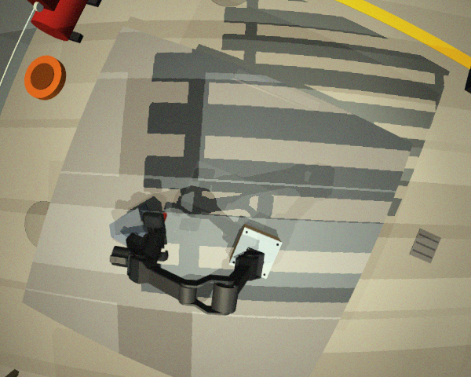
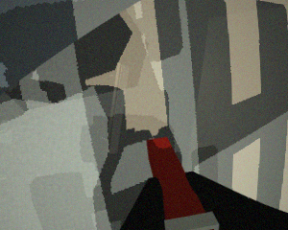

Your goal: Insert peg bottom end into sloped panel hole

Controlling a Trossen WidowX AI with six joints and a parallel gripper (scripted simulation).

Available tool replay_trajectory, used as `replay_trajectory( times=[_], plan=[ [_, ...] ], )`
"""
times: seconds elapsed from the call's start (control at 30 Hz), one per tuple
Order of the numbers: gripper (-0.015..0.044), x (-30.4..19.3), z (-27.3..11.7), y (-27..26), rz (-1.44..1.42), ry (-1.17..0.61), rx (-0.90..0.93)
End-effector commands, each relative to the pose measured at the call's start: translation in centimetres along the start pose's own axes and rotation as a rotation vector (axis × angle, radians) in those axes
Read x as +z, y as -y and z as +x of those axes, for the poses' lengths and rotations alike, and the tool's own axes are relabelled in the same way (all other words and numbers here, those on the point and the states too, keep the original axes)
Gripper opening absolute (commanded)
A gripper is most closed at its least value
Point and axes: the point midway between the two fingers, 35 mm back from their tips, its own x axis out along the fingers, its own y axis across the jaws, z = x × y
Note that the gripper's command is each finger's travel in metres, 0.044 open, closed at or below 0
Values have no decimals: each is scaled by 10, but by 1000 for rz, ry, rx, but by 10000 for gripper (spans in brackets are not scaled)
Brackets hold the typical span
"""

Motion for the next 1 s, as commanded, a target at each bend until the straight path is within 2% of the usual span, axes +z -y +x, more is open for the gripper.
replay_trajectory(
  times=[0.0, 0.97],
  plan=[
    [0, 4, -3, -3, -20, 14, -17],
    [0, 21, -25, -31, -140, 97, -113]
  ],
)
